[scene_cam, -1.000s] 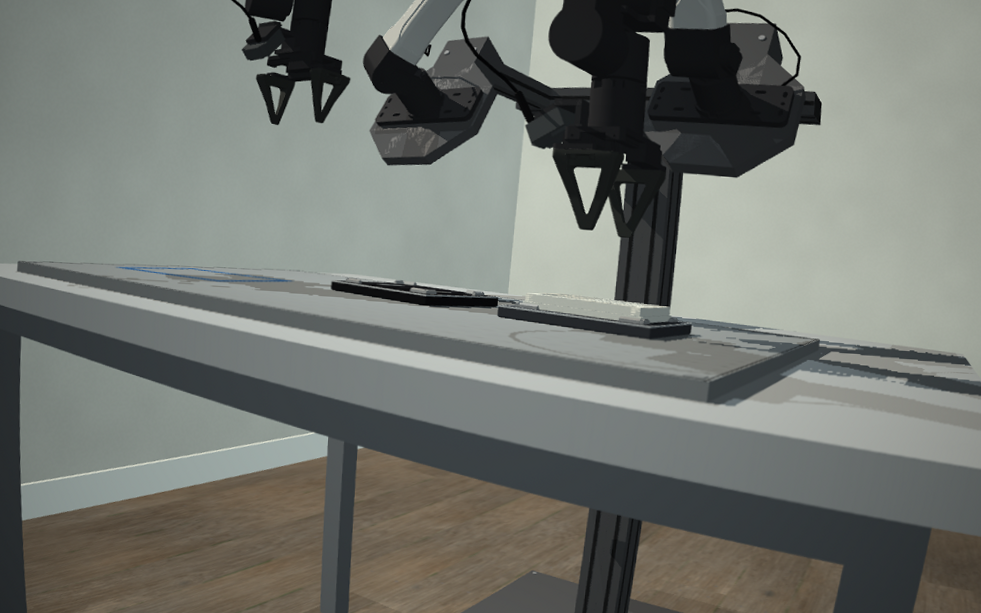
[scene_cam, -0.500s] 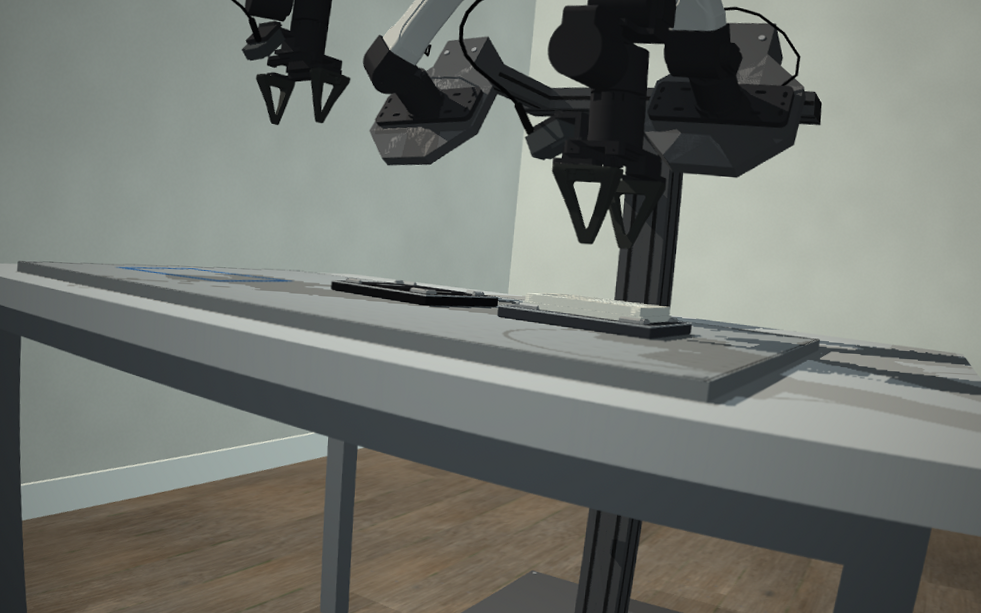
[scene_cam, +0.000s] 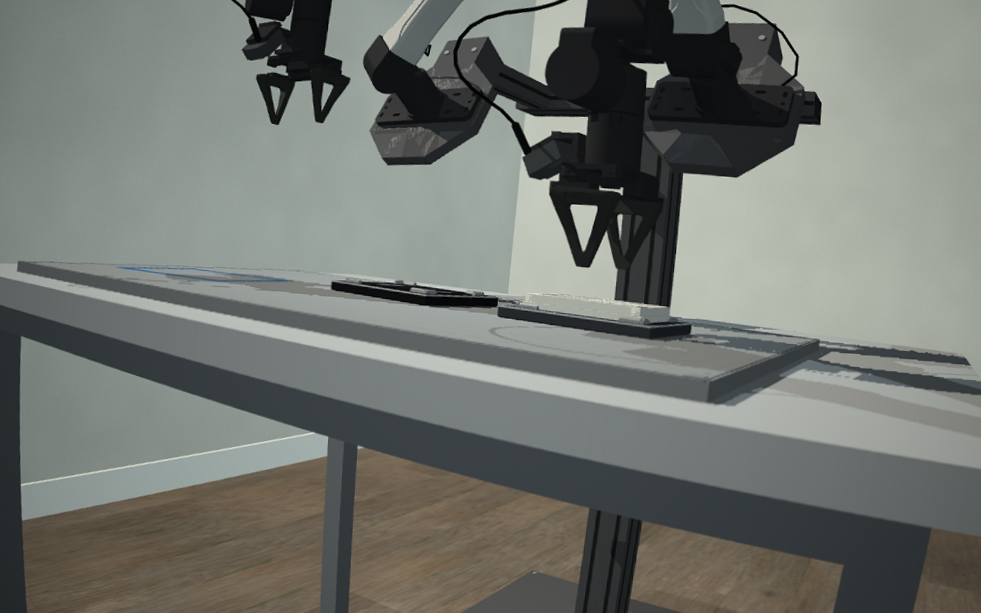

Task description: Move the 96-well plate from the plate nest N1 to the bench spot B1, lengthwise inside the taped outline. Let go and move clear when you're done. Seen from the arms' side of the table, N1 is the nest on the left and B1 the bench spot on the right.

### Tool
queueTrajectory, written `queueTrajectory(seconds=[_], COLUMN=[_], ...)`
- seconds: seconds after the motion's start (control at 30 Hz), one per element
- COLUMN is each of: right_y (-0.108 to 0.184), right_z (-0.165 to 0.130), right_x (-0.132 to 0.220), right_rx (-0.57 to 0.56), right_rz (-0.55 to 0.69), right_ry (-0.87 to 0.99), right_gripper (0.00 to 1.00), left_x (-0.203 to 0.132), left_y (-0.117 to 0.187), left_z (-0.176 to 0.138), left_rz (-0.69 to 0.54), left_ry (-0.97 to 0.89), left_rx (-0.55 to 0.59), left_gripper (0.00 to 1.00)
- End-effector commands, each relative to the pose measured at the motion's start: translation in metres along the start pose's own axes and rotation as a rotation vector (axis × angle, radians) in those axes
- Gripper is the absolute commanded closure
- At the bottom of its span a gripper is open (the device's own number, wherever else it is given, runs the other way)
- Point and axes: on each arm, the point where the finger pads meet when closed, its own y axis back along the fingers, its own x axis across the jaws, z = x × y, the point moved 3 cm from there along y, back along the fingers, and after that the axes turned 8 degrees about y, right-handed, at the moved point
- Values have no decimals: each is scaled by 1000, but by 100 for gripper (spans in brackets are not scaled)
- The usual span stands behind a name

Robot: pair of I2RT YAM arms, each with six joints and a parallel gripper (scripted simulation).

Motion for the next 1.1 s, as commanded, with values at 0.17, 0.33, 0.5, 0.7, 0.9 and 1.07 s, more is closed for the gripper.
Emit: queueTrajectory(seconds=[0.17, 0.33, 0.5, 0.7, 0.9, 1.07], right_y=[1, 1, 1, 1, 1, 1], right_z=[0, 0, 0, 0, 0, 0], right_x=[1, 1, 1, 1, 1, 1], right_rx=[1, 1, 1, 1, 1, 1], right_rz=[6, 6, 6, 6, 6, 6], right_ry=[4, 4, 4, 4, 4, 4], right_gripper=[0, 0, 0, 0, 0, 0], left_x=[7, 8, 7, 8, 7, 15], left_y=[-15, -23, -29, -39, -49, -42], left_z=[1, 1, 0, 0, 1, 1], left_rz=[21, 21, 20, 20, 19, 49], left_ry=[-5, -5, -3, -4, -5, -2], left_rx=[-10, -9, -6, -8, -8, -10], left_gripper=[0, 0, 0, 0, 0, 0])
